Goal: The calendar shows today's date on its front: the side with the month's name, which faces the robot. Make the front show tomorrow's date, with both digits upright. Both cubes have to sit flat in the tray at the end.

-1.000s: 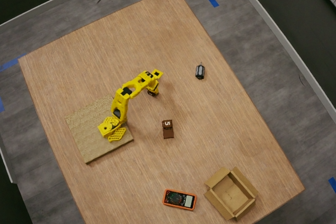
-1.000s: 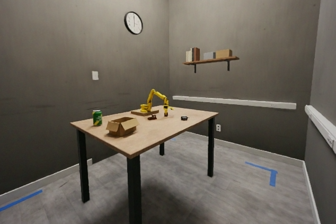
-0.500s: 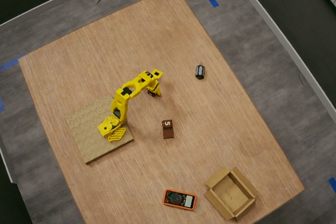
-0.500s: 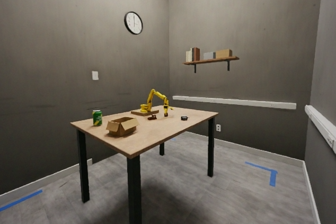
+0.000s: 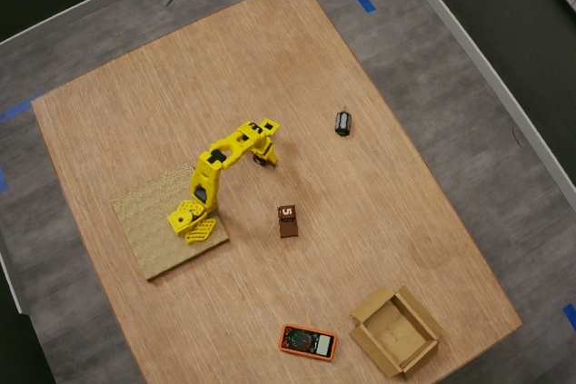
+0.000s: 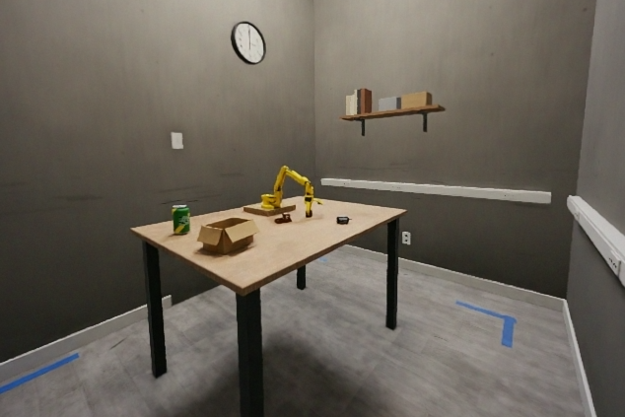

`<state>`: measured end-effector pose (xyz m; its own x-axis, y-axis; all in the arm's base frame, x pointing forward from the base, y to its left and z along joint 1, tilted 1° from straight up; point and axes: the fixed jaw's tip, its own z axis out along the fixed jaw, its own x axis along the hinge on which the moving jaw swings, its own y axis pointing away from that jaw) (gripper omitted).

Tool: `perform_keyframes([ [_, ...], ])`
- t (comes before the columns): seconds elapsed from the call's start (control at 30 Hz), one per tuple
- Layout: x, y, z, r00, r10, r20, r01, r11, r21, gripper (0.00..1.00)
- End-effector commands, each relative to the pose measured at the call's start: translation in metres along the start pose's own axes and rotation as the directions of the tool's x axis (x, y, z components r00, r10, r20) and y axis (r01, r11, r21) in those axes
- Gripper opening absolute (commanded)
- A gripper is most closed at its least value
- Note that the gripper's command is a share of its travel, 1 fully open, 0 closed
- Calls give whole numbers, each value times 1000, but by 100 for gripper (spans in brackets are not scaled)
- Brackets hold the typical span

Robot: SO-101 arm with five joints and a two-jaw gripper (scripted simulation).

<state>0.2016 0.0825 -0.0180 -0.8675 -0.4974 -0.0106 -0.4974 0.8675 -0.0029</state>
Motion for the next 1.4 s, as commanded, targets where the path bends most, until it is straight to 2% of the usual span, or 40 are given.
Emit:
perform_keyframes([
  [0.0,5,-1,2,999,21,-28,-21,1000,-5,36],
  [0.13,4,-1,-7,999,21,-28,-21,1000,-5,36],
  [0.3,2,-2,-24,999,21,-28,-21,1000,-5,36],
  [0.37,2,-2,-24,999,21,-28,-21,1000,-5,36],
  [0.53,2,-2,-42,999,21,-28,-21,1000,-5,36],
  [0.67,3,-2,-51,999,21,-28,-21,1000,-5,36],
  [0.8,4,-1,-55,999,21,-28,-21,1000,-5,36],
  [1.37,4,-1,-55,999,21,-28,-21,1000,-5,36],
])
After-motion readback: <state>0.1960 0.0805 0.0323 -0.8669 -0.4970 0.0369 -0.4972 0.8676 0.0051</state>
